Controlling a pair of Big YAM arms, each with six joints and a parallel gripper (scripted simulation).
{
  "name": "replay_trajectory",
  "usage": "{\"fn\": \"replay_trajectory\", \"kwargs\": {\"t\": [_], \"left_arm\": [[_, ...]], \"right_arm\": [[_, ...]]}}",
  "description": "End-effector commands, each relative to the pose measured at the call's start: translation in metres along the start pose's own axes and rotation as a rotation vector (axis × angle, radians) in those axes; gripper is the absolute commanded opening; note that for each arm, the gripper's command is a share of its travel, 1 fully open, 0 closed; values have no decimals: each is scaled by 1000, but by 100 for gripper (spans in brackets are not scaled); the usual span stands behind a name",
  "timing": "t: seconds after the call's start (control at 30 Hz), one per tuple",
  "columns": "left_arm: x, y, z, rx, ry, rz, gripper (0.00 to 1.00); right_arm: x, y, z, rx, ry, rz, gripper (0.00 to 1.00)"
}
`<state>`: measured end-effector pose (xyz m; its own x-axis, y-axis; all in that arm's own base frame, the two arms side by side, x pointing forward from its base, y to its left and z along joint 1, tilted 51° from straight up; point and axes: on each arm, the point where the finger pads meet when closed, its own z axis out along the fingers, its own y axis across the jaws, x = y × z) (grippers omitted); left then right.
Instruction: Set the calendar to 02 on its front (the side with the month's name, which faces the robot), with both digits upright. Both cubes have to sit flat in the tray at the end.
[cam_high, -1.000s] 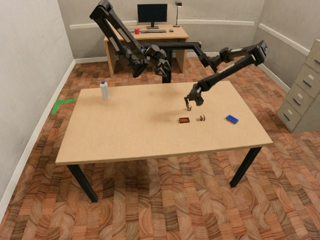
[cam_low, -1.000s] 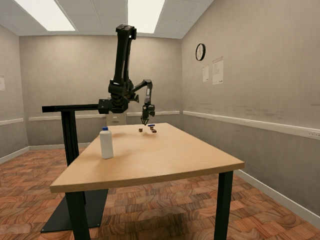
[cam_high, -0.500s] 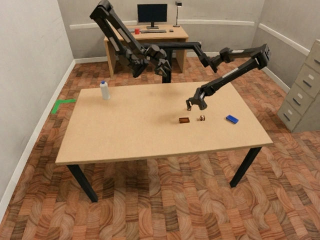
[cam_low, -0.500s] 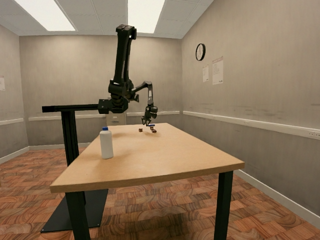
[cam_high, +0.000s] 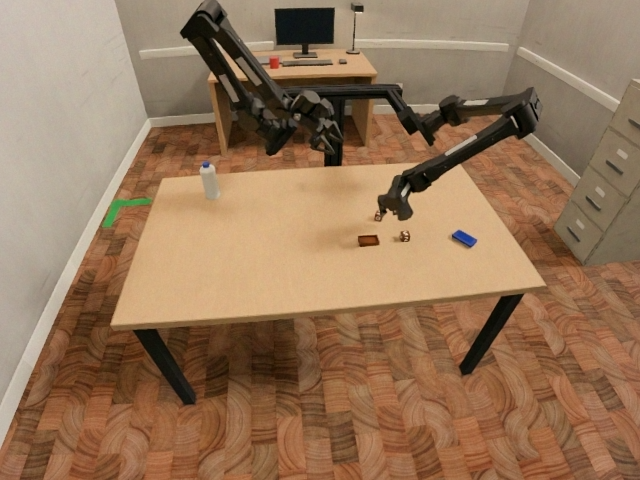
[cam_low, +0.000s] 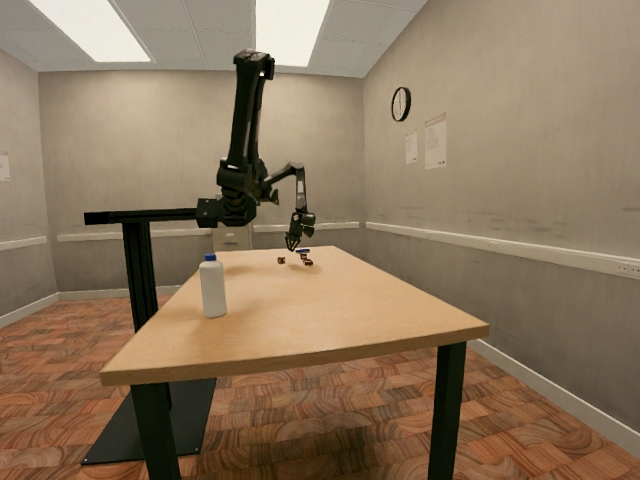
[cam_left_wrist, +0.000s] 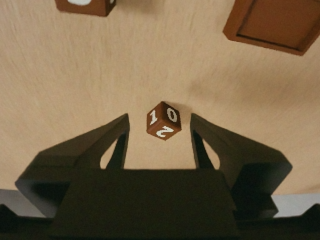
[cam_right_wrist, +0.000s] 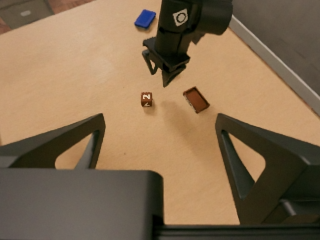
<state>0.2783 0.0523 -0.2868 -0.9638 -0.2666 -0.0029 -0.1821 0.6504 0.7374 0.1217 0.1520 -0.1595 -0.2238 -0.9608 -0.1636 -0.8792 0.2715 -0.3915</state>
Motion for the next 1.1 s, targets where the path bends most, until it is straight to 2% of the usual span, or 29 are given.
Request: {"fn": "replay_trajectory", "kwargs": {"t": [0.0,0.1,0.17,0.57,0.67,0.73,1.07], "left_arm": [[-15,5,-6,24,-33,188,55],[-22,6,-8,23,-56,329,55],[-22,6,-8,23,-56,329,55],[-51,16,-17,-27,-141,818,55],[-57,20,-18,-46,-154,930,55],[-57,20,-18,-46,-154,930,55],[-74,33,-21,-131,-181,1342,55]], "right_arm": [[-38,-6,30,21,-55,5,100],[-45,-10,44,31,-55,16,100],[-45,-10,44,31,-55,16,100],[-58,-22,79,57,-53,42,100],[-59,-24,83,60,-52,47,100],[-59,-24,83,60,-52,47,100],[-60,-22,86,60,-52,53,100]]}}
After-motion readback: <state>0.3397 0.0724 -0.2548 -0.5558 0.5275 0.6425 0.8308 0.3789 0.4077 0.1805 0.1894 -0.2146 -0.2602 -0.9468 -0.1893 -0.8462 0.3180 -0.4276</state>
